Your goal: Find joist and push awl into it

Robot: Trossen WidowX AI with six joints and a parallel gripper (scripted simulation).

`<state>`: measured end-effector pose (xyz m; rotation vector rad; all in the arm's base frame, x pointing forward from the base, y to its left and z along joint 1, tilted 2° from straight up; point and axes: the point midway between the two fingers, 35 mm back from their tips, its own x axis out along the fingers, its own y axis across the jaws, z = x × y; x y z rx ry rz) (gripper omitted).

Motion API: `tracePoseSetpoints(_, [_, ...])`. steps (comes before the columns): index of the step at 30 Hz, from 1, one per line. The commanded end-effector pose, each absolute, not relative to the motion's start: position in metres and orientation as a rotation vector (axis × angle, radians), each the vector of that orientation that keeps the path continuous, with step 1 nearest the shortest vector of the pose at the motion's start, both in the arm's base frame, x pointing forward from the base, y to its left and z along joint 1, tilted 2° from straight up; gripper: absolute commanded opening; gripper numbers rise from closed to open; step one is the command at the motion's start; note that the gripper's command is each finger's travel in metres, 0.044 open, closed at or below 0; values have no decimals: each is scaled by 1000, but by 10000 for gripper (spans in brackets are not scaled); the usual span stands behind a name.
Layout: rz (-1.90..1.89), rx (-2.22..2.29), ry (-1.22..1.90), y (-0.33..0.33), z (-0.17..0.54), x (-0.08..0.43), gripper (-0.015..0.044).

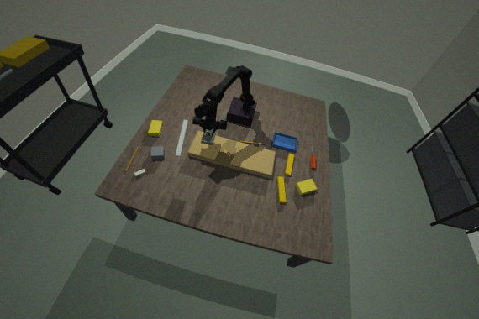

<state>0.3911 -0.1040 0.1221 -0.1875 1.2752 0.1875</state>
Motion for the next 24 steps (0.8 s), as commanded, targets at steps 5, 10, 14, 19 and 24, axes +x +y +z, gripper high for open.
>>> tracePoseSetpoints(5, [305, -275, 1256, -46, 121, 398, 0])
tracePoseSetpoints(10, [378, -327, 1248, -11, 118, 398, 0])
tracePoseSetpoints(14, [436, -368, 1241, 17, 116, 396, 0])
tracePoseSetpoints(19, [509, -420, 1230, 51, 113, 391, 0])
tracePoseSetpoints(24, [582, -471, 1218, 84, 111, 383, 0])
